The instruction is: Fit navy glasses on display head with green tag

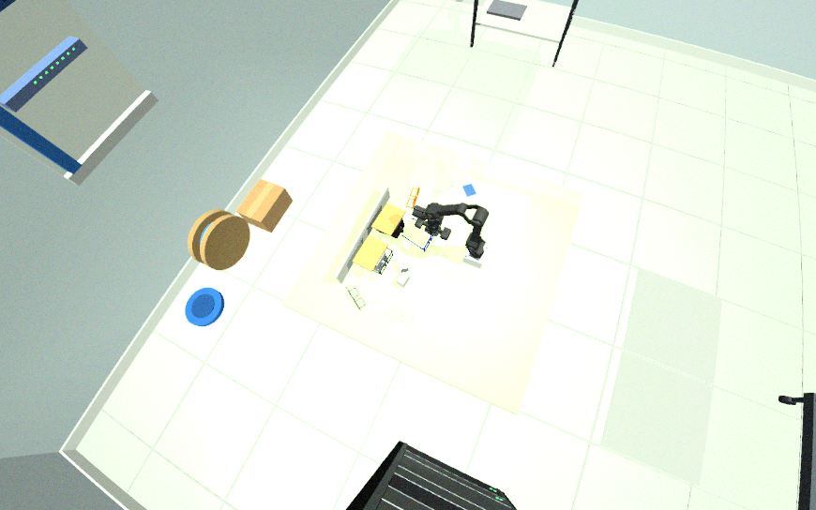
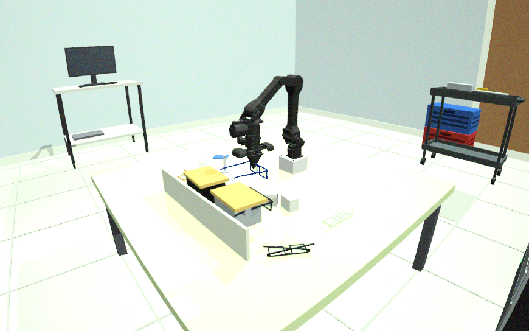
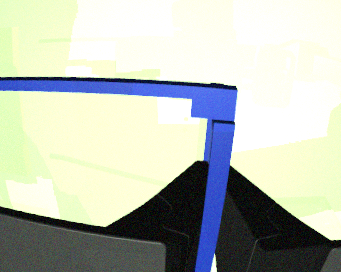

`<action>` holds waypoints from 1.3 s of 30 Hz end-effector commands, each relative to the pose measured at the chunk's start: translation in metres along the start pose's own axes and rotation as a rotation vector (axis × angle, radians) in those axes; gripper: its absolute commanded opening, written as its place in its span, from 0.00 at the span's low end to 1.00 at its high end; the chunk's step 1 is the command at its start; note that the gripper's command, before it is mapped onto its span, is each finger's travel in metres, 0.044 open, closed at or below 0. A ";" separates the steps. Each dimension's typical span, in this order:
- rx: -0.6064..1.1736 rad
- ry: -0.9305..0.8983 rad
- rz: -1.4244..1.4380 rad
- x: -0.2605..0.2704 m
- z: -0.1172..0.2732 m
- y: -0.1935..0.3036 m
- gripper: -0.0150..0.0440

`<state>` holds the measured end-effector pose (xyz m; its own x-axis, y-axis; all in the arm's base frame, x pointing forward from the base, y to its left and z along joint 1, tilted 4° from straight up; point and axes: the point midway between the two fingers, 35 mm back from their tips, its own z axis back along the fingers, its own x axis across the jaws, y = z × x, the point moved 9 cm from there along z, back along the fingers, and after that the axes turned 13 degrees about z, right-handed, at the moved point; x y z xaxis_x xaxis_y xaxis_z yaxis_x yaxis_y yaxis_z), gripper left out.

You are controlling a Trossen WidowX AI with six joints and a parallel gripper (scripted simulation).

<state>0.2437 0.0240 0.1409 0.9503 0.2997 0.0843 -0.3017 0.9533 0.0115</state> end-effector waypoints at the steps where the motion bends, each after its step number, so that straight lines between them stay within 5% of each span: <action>1: -0.004 0.000 0.000 0.003 -0.001 -0.001 0.25; 39: -0.006 -0.009 0.000 0.048 -0.001 -0.012 0.25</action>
<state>0.2876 0.0274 0.1428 0.9499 0.2987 0.0922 -0.3008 0.9536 0.0096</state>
